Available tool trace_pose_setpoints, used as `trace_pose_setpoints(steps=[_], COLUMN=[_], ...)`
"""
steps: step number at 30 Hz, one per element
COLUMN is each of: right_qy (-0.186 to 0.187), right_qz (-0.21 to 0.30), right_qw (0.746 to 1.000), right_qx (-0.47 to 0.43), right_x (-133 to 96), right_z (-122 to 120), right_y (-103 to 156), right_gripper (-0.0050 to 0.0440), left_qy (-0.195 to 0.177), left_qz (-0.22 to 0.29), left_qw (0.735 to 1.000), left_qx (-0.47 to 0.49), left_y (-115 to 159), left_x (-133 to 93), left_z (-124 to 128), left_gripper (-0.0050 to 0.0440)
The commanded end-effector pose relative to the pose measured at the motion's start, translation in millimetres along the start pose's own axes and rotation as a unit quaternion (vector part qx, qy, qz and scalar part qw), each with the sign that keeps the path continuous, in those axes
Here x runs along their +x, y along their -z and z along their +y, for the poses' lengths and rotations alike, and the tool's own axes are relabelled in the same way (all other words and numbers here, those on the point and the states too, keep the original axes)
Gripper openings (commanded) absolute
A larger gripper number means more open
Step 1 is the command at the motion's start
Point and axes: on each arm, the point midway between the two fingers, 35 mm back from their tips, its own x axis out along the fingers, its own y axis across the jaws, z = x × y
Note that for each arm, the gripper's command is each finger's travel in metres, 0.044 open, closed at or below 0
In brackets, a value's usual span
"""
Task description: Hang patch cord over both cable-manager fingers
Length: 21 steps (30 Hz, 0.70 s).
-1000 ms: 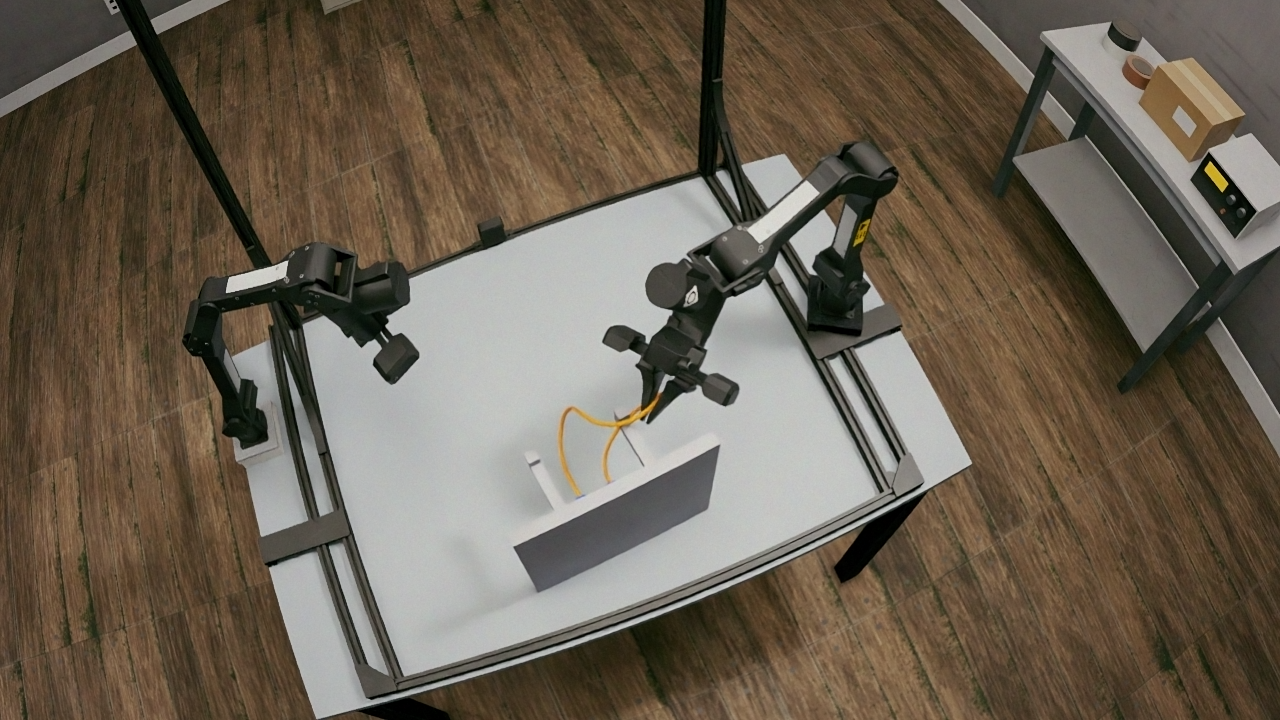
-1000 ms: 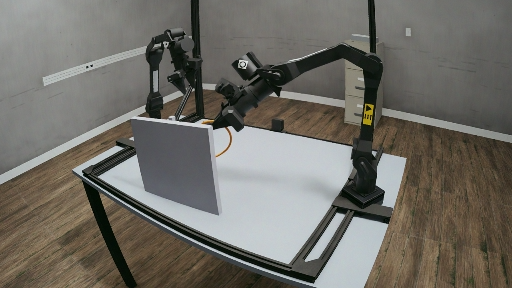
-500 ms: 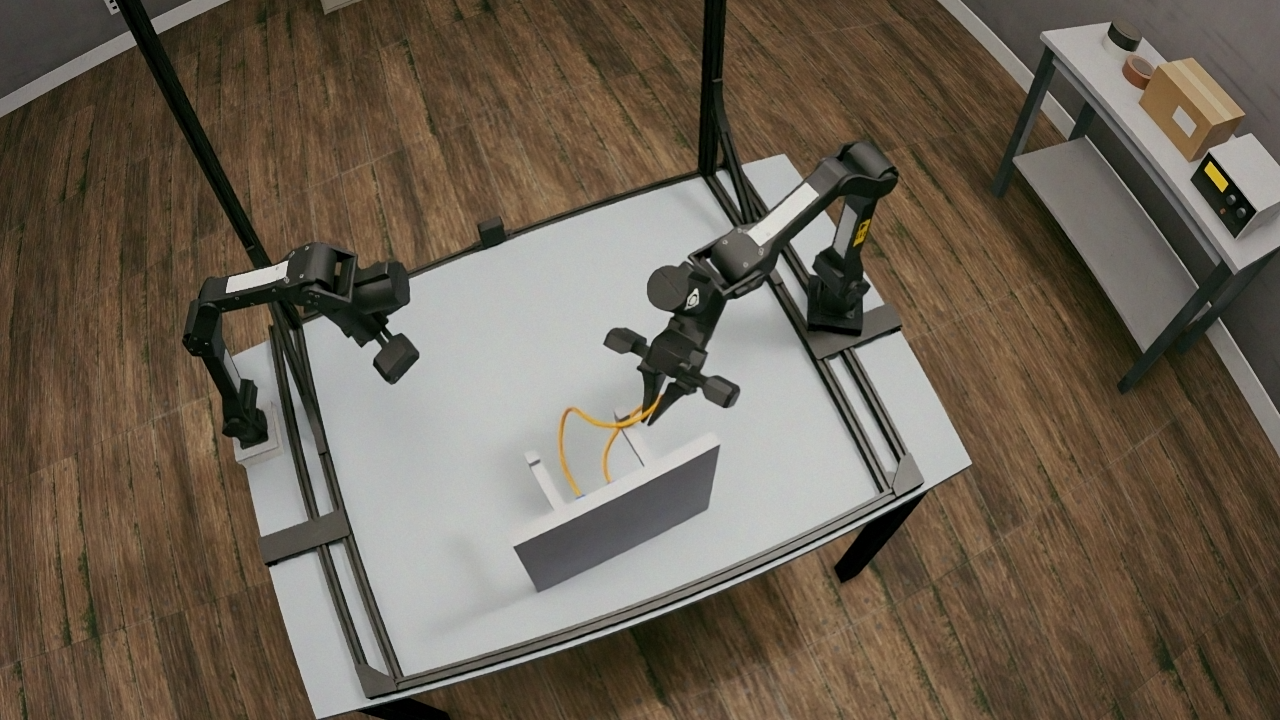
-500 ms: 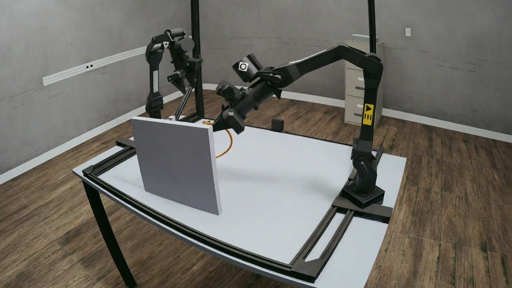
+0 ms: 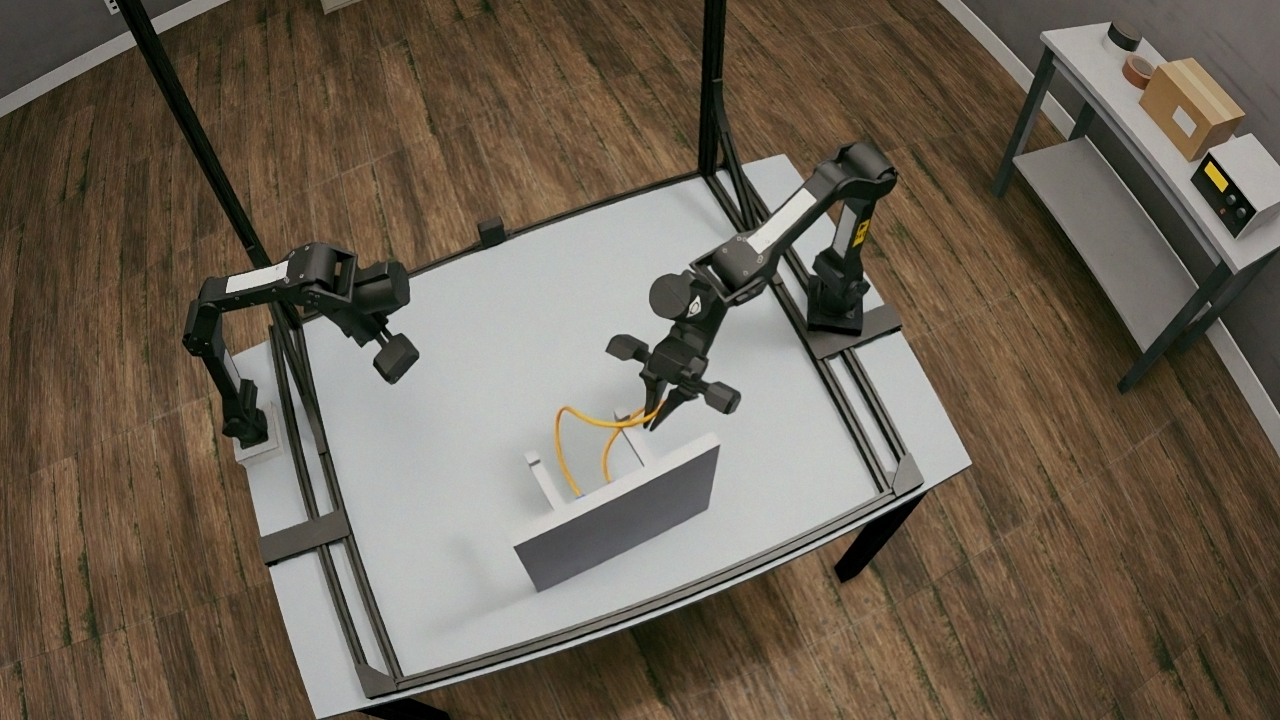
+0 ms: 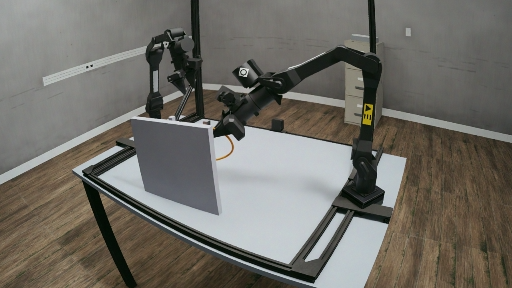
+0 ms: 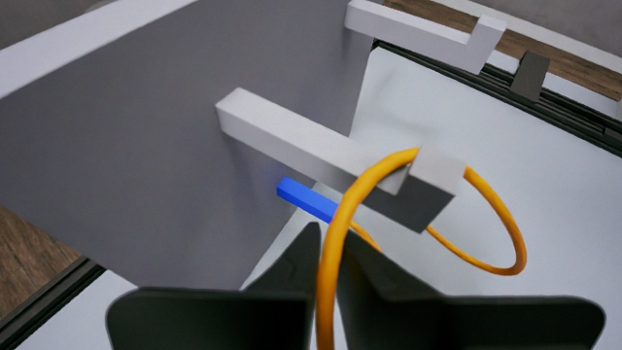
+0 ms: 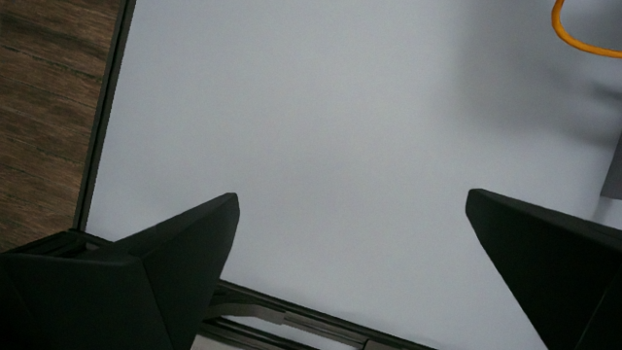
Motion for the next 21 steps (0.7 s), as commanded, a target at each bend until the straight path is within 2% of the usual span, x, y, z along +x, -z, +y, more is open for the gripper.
trace_pose_setpoints(steps=[1, 14, 21], right_qy=[0.006, 0.006, 0.007], right_qz=[-0.008, -0.008, -0.013], right_qw=[1.000, 1.000, 1.000], right_qx=[-0.002, -0.002, -0.002], right_x=[-7.6, -7.6, -9.1], right_z=[1.4, 1.4, 2.7], right_y=[1.2, 1.2, 1.5], right_gripper=[0.0440, 0.0440, 0.0440], left_qy=[0.002, 0.002, 0.004], left_qz=[-0.004, -0.005, -0.014], left_qw=[1.000, 1.000, 1.000], left_qx=[-0.001, -0.002, -0.005], left_y=[0.9, 4.2, -3.3], left_x=[1.7, 3.6, -0.1], left_z=[1.3, 2.0, 1.0], left_gripper=[0.0025, 0.0025, 0.0025])
